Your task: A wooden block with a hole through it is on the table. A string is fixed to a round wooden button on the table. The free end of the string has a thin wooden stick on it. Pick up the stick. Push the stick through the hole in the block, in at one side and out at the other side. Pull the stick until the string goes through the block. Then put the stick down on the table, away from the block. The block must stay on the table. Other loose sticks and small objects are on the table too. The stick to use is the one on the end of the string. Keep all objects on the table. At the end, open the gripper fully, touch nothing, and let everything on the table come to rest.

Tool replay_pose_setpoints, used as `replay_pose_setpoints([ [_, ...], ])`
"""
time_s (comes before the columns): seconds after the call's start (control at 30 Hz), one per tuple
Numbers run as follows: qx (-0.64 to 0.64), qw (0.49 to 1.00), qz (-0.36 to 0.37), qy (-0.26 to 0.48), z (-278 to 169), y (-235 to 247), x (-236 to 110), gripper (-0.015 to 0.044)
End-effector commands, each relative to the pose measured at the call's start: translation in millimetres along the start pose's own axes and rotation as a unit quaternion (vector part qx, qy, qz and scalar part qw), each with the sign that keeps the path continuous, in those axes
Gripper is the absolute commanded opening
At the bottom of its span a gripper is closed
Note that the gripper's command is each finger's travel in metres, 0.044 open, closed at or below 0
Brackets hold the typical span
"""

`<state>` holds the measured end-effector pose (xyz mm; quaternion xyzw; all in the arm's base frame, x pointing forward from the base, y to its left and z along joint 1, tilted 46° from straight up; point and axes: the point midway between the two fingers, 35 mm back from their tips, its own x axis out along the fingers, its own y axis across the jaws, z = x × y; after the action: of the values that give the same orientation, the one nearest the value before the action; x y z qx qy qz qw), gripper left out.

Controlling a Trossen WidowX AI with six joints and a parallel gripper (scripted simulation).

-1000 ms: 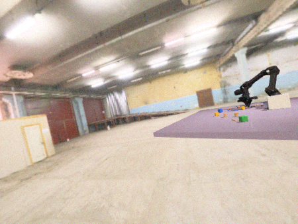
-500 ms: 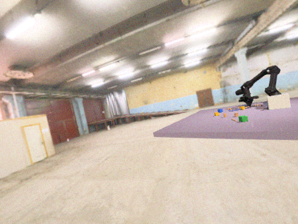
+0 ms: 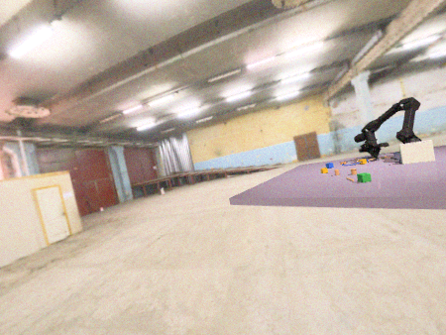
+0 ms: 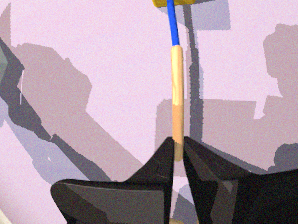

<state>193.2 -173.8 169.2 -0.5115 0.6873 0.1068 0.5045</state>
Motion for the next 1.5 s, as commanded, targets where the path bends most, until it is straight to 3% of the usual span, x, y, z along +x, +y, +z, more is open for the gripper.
replay_pose_setpoints([
  [0.0, 0.0, 1.0, -0.003, -0.002, -2.6, -0.7, -4.7, 0.0],
  [0.47, -0.01, 0.997, -0.073, -0.003, -16.9, 2.3, 9.5, 0.0],
  [1.47, -0.01, 0.997, -0.074, -0.003, -17.1, 2.3, 9.6, 0.0],
])
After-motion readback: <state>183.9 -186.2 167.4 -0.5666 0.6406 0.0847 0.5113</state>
